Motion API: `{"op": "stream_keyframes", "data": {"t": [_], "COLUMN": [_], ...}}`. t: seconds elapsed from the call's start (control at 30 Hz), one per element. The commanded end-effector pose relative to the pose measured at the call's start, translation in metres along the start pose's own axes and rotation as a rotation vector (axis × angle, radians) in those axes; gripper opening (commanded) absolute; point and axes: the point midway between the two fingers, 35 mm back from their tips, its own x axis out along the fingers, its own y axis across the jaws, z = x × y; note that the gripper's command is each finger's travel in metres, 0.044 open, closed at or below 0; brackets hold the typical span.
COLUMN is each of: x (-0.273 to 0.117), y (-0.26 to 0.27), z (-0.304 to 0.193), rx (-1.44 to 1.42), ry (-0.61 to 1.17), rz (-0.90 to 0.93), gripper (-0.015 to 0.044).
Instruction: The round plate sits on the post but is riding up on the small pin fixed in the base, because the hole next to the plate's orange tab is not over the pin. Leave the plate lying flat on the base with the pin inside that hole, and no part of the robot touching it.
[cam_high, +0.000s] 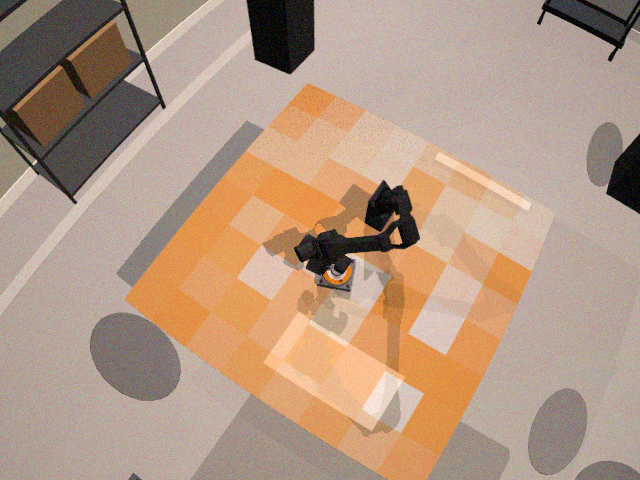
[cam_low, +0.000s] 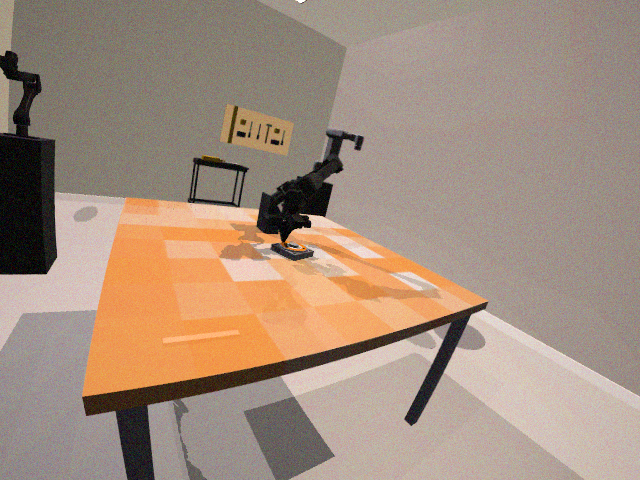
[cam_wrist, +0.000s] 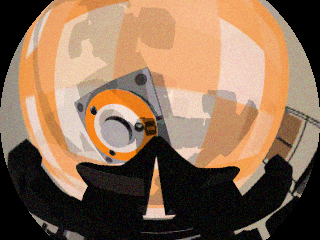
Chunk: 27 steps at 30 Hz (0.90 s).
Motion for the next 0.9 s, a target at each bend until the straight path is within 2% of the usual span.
{"op": "stream_keyframes", "data": {"t": [0.0,0.27,0.87], "x": [-0.004,-0.048,-0.041], "y": [0.000,0.001,0.000], "z": [0.004,-0.002,-0.003], "rx": [0.001,0.001,0.013], "ry": [-0.004,-0.003,-0.007], "rz": [0.002,0.000,0.006], "gripper": [0.0000,0.0000,0.0000]}}
